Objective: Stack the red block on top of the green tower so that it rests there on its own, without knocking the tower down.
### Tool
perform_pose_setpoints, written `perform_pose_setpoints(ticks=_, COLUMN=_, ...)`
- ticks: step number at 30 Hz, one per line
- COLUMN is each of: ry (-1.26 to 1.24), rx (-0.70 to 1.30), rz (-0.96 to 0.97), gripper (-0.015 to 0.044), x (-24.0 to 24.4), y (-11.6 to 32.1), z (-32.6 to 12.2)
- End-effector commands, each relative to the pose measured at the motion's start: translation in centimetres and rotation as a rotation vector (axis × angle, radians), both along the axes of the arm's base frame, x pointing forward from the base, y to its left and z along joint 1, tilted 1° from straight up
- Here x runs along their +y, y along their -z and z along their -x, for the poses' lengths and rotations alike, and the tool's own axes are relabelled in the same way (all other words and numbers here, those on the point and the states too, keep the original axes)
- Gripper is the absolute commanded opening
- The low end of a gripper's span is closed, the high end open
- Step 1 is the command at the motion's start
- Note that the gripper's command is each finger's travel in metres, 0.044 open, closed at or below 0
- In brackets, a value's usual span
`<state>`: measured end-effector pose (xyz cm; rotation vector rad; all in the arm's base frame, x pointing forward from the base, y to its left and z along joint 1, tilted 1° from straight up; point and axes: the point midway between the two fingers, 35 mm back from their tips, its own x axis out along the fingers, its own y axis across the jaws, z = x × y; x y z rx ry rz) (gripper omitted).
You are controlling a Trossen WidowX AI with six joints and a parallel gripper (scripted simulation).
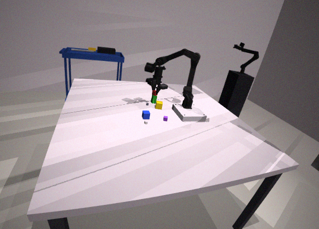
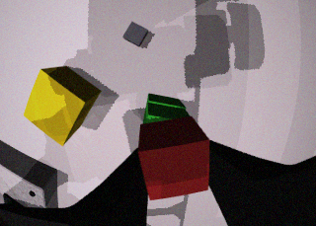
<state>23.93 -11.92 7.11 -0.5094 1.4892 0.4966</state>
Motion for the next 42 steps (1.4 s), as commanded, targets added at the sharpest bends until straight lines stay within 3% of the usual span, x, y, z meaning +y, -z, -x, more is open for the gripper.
perform_pose_setpoints(ticks=1, ry=-0.005, rx=0.003, rz=-0.002, gripper=0.0000, x=0.04, y=0.52, z=0.08)
perform_pose_setpoints(ticks=36, ry=-0.005, rx=0.003, rz=-0.002, gripper=0.0000, x=0.02, y=-0.05, z=0.07)
perform_pose_setpoints(ticks=42, ry=0.000, rx=0.007, rz=-0.003, gripper=0.0157, x=0.07, y=0.52, z=0.15)
